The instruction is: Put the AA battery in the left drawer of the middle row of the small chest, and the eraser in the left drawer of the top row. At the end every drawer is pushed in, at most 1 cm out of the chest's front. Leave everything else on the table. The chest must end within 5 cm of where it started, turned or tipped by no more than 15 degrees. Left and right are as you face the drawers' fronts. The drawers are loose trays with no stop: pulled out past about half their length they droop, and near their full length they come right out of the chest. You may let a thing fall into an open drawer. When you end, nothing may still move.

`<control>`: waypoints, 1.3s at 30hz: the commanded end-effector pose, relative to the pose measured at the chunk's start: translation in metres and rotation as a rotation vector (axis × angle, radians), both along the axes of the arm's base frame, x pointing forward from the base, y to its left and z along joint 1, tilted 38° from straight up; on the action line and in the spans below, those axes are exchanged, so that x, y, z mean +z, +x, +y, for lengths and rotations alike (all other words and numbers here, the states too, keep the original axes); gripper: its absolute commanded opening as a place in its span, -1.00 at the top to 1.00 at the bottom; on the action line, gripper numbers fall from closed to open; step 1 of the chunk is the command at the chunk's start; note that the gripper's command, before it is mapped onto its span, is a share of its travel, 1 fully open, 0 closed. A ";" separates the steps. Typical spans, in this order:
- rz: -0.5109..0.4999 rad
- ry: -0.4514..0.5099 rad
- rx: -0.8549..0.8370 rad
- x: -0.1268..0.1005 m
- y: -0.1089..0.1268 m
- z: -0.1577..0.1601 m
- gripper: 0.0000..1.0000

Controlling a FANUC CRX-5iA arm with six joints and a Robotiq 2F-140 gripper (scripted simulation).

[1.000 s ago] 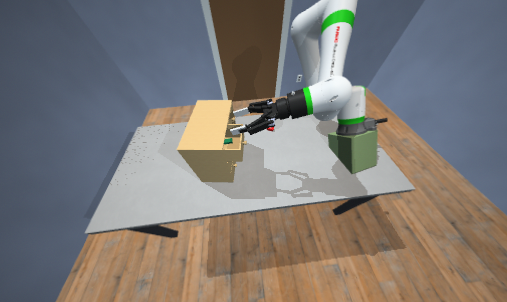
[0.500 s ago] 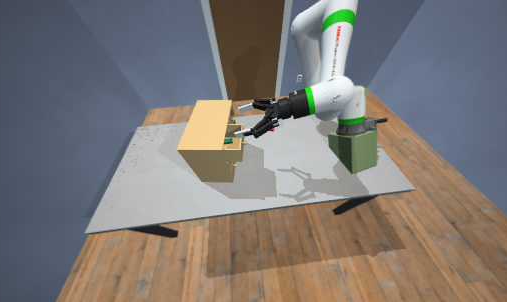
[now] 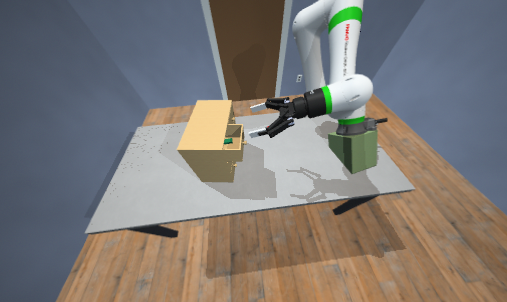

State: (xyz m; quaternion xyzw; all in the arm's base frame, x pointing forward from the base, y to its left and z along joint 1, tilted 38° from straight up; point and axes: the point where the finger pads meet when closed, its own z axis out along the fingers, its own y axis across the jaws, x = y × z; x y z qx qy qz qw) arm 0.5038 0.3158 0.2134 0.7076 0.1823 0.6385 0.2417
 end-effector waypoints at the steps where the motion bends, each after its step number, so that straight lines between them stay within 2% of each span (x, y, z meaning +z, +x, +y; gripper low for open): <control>1: 0.000 0.001 -0.002 -0.004 -0.026 -0.001 -1.00; 7: 0.000 0.001 -0.002 -0.010 -0.060 -0.003 -1.00; 9: 0.000 0.001 -0.002 -0.010 -0.060 -0.003 -1.00; 20: 0.000 0.001 -0.002 -0.017 -0.103 -0.006 -1.00; 35: 0.001 0.001 -0.003 -0.019 -0.114 -0.006 -1.00; 39: 0.048 0.005 -0.031 -0.019 -0.113 -0.005 -1.00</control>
